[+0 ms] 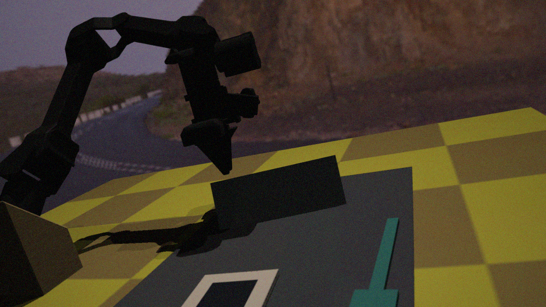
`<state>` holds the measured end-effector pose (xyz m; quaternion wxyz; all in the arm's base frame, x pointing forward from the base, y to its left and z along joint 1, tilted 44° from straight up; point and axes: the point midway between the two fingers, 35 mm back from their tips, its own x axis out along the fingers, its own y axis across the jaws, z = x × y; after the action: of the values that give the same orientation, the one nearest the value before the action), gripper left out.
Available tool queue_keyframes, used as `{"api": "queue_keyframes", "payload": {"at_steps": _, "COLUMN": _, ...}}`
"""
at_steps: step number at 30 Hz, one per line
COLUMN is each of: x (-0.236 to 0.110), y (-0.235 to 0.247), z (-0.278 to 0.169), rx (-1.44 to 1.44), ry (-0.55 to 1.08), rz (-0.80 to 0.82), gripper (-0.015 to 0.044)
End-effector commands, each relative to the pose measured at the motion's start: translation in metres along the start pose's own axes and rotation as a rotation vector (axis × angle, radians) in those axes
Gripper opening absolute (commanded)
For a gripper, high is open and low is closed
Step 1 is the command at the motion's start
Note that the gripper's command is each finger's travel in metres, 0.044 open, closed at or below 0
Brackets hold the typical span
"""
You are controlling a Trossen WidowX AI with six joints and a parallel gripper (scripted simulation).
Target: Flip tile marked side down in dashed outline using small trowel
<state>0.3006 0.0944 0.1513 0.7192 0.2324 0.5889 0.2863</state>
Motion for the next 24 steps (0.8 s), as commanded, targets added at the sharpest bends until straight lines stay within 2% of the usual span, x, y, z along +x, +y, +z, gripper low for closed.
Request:
{"api": "queue_keyframes", "payload": {"at_steps": 1, "x": 0.005, "y": -0.007, "z": -0.001, "rx": 0.004, "ry": 0.007, "rz": 0.004, "gripper": 0.01}}
{"api": "queue_keyframes", "payload": {"at_steps": 24, "x": 0.011, "y": -0.049, "z": -0.001, "rx": 0.004, "ry": 0.008, "rz": 0.003, "gripper": 0.01}}
